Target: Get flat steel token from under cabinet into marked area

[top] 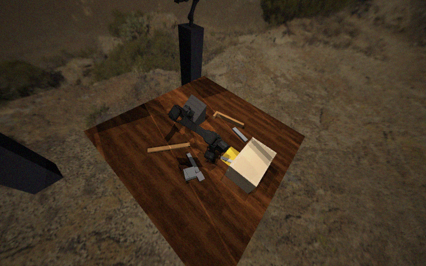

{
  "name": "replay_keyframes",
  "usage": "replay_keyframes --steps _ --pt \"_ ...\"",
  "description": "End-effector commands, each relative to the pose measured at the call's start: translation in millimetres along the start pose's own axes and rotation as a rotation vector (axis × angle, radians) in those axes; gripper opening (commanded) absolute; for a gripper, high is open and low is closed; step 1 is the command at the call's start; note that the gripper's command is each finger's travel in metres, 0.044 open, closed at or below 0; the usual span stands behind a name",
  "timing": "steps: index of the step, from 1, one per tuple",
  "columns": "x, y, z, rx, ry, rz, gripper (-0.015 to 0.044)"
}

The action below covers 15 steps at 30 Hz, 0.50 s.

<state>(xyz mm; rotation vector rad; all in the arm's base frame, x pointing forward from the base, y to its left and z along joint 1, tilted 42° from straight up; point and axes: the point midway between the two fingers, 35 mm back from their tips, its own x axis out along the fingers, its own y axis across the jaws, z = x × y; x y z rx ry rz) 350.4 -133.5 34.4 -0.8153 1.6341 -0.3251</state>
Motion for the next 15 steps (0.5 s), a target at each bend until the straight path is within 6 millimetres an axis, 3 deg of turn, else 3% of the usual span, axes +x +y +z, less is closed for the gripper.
replay_keyframes --steps 1,15 --pt "1.0 0.2 -8.0 -0.004 0.005 0.001 0.0" --pt "1.0 -0.8 -24.4 -0.005 0.005 0.001 0.0"
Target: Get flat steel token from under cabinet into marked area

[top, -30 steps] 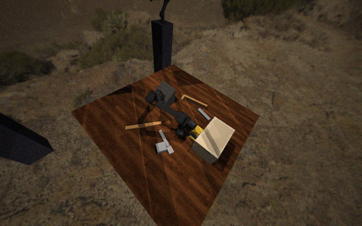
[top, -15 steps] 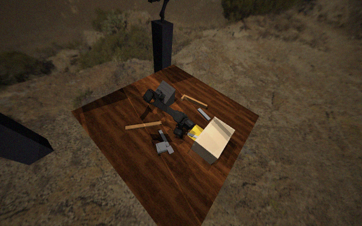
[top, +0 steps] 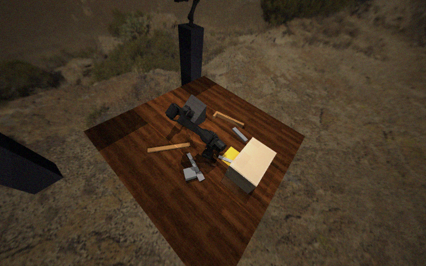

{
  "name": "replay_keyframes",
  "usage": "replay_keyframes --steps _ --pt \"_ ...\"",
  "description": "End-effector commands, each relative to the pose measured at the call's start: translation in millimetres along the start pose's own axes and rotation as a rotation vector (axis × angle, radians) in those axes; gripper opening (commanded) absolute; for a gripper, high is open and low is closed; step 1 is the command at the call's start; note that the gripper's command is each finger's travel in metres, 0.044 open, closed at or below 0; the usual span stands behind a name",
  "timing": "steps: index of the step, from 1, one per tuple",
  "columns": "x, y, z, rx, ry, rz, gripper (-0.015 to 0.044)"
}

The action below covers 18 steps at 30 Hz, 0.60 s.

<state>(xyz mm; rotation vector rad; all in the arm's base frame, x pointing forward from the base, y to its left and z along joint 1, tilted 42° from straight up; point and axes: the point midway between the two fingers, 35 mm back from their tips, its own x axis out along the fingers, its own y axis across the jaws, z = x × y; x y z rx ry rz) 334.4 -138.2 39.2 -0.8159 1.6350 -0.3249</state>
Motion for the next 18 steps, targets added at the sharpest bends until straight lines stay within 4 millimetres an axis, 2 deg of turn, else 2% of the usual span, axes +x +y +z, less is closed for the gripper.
replay_keyframes --steps 1,18 --pt "0.9 0.3 -8.2 -0.004 0.005 0.001 0.0" --pt "1.0 -1.1 -29.3 -0.005 0.006 0.001 0.0"
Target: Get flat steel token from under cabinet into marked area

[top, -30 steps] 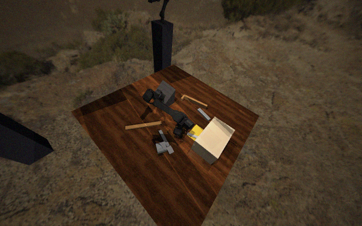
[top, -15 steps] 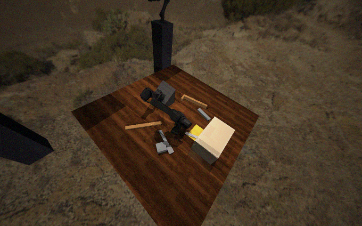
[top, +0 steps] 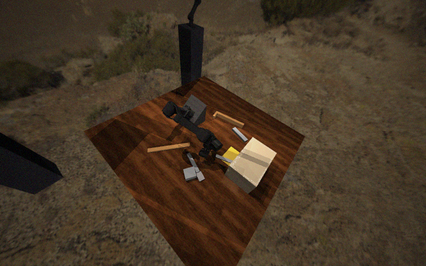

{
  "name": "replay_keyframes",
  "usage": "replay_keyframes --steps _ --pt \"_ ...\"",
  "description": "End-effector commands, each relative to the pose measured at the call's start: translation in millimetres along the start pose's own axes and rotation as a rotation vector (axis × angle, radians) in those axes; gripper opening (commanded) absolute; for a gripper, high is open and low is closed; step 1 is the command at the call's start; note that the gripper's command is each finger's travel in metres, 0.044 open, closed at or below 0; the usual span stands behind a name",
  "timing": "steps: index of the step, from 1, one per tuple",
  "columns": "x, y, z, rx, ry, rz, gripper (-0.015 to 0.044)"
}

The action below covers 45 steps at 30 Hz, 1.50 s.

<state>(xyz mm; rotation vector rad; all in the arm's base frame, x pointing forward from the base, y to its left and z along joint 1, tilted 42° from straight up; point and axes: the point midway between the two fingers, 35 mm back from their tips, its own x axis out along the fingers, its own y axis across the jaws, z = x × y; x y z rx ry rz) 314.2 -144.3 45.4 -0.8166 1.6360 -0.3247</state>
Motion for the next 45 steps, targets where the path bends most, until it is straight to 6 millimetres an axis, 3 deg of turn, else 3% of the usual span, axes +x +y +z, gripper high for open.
replay_keyframes --steps 1,45 --pt "0.9 0.3 -8.6 -0.004 0.005 0.001 0.0" --pt "0.9 -4.2 -63.2 -0.006 0.007 0.0 0.0"
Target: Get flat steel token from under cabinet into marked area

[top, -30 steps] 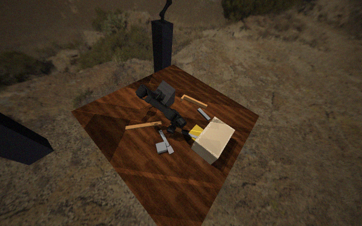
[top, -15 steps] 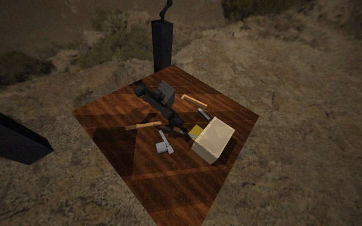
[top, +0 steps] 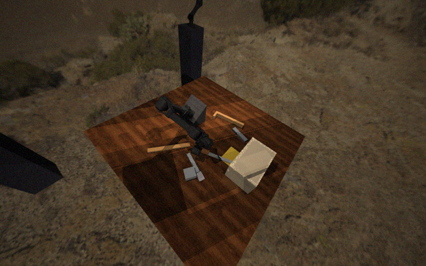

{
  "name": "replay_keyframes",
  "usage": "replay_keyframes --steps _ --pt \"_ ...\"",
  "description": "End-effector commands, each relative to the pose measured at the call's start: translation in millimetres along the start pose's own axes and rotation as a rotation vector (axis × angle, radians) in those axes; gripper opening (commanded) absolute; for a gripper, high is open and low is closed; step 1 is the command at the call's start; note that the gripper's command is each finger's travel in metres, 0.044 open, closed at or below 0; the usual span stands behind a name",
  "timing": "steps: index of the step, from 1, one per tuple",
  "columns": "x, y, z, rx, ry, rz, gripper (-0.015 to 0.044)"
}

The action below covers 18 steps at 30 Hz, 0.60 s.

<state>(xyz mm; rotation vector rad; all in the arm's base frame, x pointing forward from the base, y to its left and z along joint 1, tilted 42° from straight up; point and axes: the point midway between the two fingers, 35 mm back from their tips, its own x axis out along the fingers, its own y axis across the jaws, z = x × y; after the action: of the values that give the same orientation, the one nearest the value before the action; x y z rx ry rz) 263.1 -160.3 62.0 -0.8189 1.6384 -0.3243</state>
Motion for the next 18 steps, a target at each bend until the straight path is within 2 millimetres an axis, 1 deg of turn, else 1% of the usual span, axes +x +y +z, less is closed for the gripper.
replay_keyframes --steps 1,14,18 --pt "0.9 0.6 -8.6 -0.003 0.005 0.001 0.0" --pt "1.0 -1.7 -23.6 -0.004 0.006 0.001 0.0" --pt "-0.1 -2.4 -18.6 -0.001 0.001 0.0 0.0"
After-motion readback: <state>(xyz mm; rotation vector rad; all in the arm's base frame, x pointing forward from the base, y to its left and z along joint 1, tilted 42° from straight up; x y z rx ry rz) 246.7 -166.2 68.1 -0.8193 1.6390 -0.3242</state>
